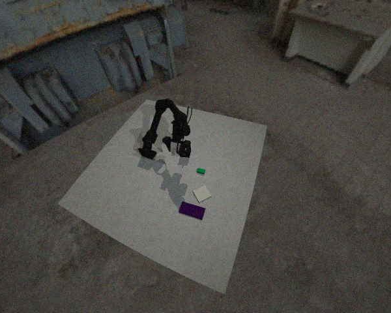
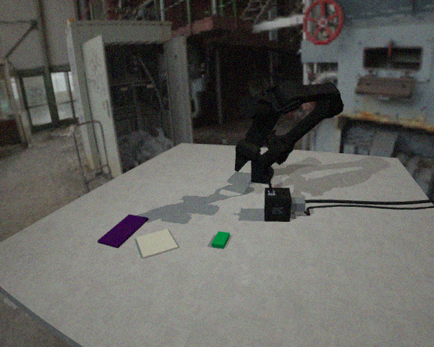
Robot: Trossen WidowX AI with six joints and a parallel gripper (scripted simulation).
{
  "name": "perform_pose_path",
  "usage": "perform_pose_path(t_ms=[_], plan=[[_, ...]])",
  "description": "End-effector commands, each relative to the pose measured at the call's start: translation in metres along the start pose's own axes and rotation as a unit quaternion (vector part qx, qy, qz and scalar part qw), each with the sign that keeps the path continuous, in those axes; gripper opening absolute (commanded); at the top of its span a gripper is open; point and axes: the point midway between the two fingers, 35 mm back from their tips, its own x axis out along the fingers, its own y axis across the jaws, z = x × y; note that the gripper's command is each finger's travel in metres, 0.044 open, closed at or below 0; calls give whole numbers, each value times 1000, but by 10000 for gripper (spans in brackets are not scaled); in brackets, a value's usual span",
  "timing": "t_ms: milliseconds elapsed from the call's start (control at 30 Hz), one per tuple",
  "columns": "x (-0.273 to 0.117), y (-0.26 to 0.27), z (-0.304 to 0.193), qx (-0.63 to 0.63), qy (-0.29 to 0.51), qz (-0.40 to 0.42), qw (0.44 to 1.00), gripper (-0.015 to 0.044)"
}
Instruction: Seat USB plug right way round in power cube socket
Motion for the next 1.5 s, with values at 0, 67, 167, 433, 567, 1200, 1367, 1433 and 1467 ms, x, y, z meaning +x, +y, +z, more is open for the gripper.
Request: perform_pose_path(t_ms=[0, 67, 167, 433, 567, 1200, 1367, 1433, 1467], plan=[[-29, -17, 74, -72, -254, -18, 964, 440], [-29, -17, 75, -72, -255, -19, 964, 440], [-28, -17, 73, -72, -255, -19, 964, 440], [-27, -17, 71, -72, -255, -19, 964, 440], [-26, -17, 71, -72, -255, -19, 964, 440], [-11, -17, 80, -72, -255, -19, 964, 440], [-7, -17, 82, -72, -255, -19, 964, 440], [-5, -17, 83, -72, -255, -19, 964, 440], [-4, -17, 84, -72, -255, -19, 964, 440]])
